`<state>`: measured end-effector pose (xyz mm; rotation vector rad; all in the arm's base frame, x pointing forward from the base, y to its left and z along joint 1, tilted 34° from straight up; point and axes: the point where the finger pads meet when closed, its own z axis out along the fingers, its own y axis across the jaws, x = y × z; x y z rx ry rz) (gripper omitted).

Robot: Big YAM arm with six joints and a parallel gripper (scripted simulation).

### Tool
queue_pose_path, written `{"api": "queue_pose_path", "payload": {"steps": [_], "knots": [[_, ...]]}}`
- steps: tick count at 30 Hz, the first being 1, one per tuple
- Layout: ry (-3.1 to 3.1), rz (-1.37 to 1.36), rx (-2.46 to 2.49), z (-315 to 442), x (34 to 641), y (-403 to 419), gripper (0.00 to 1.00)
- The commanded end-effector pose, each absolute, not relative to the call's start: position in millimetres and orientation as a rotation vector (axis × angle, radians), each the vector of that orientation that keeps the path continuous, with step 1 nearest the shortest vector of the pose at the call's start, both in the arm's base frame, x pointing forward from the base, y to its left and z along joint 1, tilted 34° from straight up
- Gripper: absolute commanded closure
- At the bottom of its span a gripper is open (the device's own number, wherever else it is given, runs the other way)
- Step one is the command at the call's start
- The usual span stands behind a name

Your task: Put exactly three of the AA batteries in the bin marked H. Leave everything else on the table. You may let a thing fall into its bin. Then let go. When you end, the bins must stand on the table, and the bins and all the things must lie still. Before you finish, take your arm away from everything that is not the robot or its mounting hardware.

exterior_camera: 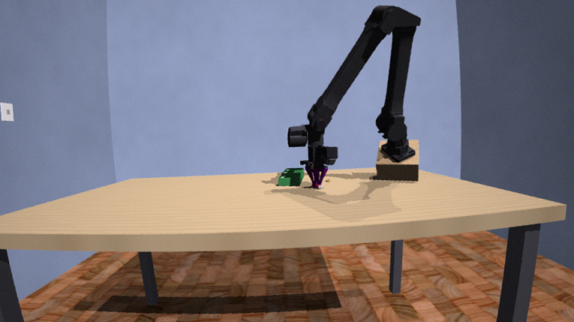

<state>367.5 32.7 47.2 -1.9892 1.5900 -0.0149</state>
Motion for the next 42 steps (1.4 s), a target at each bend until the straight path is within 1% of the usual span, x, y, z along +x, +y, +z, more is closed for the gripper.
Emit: {"api": "queue_pose_path", "payload": {"steps": [1,22,23,27,42], "knots": [[1.583,-0.035,-1.981,54,374,31,0.91],[1.601,-0.011,-1.983,45,369,29,0.91],[1.583,-0.048,-1.978,61,372,24,0.91],[1.571,-0.067,-1.974,74,377,20,0.91],[1.569,-0.076,-1.975,112,362,1,0.91]]}}
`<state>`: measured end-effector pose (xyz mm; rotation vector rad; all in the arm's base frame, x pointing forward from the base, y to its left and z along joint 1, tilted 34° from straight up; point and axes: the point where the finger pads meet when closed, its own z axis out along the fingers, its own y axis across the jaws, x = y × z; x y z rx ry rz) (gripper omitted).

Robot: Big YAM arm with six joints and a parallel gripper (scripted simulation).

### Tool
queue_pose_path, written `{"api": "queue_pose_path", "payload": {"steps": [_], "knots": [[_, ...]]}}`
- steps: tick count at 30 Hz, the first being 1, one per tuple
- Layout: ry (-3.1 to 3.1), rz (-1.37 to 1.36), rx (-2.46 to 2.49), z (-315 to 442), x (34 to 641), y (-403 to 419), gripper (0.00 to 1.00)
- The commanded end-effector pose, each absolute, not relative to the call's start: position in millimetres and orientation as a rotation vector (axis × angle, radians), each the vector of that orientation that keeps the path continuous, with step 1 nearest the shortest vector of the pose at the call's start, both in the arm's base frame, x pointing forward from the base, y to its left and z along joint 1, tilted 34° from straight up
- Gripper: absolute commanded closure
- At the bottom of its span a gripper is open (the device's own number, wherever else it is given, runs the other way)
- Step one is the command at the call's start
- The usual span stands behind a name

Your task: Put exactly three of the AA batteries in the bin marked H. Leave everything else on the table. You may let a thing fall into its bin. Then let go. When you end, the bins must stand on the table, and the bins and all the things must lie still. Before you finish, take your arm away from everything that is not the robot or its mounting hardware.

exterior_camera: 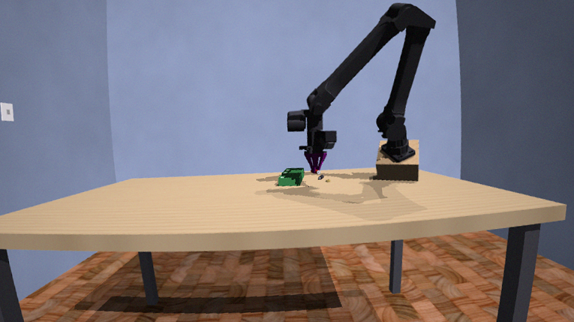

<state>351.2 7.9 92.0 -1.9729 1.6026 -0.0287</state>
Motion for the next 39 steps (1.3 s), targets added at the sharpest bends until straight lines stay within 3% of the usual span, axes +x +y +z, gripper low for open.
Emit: {"api": "queue_pose_path", "payload": {"steps": [1,39], "knots": [[1.569,-0.076,-1.975,115,361,-1,0.91],[1.581,-0.042,-1.982,107,353,4,0.91]]}}
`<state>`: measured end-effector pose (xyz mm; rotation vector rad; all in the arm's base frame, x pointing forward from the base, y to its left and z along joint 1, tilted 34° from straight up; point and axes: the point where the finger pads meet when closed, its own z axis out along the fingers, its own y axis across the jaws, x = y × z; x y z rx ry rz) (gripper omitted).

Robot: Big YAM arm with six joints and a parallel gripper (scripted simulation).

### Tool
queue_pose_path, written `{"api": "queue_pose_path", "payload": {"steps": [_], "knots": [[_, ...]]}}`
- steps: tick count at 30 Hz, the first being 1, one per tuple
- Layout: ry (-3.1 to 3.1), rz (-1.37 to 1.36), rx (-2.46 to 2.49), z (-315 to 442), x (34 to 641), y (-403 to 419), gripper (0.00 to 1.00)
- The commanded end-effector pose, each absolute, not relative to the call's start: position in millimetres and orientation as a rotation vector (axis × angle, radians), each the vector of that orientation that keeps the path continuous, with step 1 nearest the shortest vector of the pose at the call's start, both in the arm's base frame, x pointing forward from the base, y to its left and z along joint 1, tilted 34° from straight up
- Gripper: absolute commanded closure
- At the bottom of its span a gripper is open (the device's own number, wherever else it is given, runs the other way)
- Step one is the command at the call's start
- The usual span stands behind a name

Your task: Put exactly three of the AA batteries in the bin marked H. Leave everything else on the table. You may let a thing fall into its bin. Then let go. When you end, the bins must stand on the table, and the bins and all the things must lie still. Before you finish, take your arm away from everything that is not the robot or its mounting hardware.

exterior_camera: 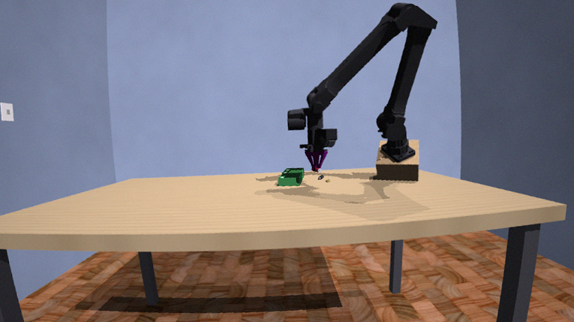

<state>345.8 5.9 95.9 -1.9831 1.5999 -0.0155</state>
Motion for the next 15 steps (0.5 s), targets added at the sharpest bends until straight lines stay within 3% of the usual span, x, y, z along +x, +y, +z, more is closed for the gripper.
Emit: {"api": "queue_pose_path", "payload": {"steps": [1,15], "knots": [[1.550,-0.052,-2.000,115,355,9,0.91],[1.792,0.035,-1.791,101,367,-25,0.91]]}}
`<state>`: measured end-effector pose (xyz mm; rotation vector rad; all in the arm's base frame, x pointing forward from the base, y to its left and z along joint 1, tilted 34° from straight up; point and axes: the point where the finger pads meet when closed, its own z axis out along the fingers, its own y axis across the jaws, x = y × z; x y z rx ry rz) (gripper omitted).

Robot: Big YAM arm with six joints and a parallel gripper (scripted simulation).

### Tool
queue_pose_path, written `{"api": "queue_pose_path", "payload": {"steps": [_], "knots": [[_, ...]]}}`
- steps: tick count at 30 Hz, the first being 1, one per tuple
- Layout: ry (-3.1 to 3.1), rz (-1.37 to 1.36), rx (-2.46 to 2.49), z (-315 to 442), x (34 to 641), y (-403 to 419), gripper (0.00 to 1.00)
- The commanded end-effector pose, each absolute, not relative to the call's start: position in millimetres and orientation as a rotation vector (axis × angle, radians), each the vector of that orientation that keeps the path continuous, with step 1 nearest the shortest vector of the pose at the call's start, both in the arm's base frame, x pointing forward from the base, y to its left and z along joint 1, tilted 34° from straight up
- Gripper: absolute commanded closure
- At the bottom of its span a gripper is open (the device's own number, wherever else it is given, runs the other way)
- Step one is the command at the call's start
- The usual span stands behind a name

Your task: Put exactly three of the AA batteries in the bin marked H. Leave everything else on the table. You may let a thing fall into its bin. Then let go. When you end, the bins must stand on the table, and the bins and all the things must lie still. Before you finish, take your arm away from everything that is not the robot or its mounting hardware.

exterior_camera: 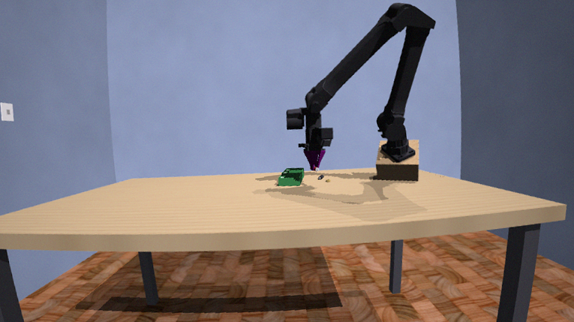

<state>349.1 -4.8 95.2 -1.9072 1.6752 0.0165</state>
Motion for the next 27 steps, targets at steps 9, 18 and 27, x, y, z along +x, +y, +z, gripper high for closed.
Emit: {"api": "queue_pose_path", "payload": {"steps": [9,18,27], "knots": [[2.055,0.160,-1.503,80,379,-77,0.91],[2.067,0.163,-1.490,65,389,-116,0.91],[2.070,0.160,-1.489,45,402,-167,0.91]]}}
